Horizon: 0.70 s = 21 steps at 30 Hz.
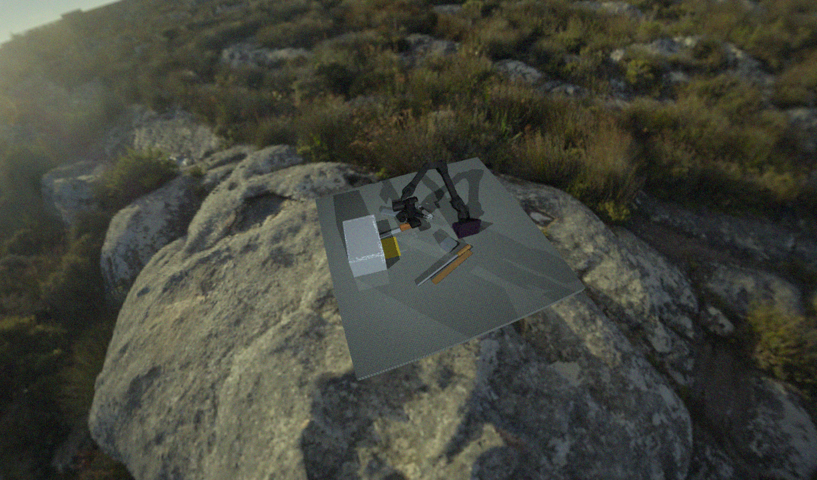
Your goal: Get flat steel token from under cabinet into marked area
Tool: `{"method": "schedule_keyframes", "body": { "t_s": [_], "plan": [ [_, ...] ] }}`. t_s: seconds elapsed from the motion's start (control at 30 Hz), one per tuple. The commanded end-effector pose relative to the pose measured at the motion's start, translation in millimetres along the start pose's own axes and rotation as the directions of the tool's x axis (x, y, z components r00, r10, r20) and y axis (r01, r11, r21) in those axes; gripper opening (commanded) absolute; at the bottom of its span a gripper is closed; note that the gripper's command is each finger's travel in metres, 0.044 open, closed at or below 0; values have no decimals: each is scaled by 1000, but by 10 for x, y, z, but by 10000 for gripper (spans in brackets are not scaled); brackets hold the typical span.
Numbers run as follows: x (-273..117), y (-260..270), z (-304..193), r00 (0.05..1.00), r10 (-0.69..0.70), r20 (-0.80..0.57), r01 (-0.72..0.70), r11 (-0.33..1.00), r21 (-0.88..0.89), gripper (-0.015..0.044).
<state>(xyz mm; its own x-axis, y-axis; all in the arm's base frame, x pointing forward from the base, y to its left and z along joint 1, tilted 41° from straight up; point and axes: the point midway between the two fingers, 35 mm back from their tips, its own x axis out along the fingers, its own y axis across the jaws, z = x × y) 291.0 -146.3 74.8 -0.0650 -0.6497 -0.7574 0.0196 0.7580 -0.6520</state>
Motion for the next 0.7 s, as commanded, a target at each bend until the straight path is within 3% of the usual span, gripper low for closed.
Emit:
{"method": "schedule_keyframes", "body": {
  "t_s": [0.0,0.67],
  "plan": [
    [1,-4,68,1000,-2,-1,2,1000,5,0],
    [-6,-4,283,1000,-2,0,2,1000,6,0]
  ]
}}
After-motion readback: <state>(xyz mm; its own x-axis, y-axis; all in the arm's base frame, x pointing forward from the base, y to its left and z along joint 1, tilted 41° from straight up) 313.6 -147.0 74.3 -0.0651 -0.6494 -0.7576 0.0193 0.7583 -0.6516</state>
